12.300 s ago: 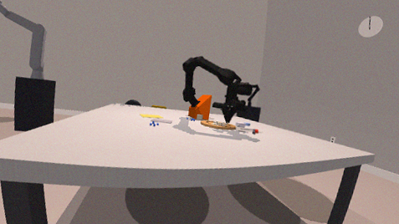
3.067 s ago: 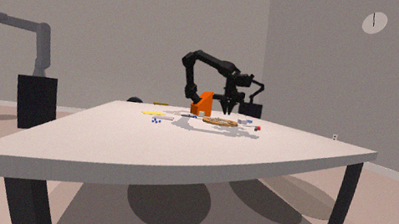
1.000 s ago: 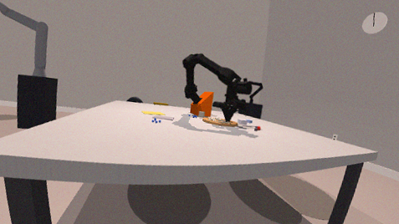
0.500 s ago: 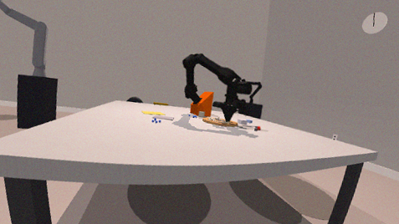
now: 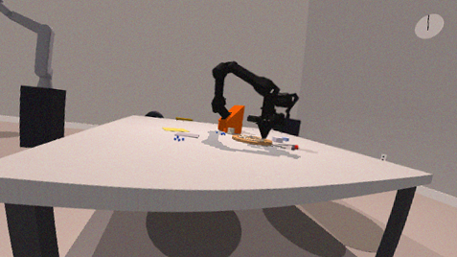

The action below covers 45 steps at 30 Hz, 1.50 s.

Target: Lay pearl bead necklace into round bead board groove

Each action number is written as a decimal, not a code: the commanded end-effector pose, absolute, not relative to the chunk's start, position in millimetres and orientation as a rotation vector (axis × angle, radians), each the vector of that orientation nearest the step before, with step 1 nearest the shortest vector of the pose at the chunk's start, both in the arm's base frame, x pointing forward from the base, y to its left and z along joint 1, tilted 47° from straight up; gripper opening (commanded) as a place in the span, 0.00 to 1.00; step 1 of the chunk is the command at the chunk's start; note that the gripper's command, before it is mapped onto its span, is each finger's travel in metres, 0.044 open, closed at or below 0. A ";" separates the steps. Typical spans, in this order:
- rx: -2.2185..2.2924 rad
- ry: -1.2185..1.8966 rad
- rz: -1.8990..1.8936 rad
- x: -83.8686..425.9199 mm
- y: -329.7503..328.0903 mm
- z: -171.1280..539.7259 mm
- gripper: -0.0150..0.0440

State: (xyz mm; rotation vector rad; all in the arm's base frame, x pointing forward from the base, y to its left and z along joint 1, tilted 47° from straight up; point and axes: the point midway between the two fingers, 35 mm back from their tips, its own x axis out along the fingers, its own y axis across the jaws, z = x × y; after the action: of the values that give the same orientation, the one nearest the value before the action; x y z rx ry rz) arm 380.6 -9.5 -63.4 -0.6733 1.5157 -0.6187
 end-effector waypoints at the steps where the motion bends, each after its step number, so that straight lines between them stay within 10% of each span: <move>1: -0.665 1.518 -0.622 381.9 -8.7 -65.6 0.25; 9: -0.665 1.518 -0.622 381.7 -14.6 -71.1 0.25; 26: -0.668 1.516 -0.621 381.9 -10.7 -67.6 1.00; 45: -0.665 1.518 -0.622 381.9 -8.4 -65.5 1.00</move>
State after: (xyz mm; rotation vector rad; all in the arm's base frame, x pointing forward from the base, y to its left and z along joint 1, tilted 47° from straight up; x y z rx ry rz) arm 382.2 -8.6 -65.5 -0.6697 1.5154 -0.6212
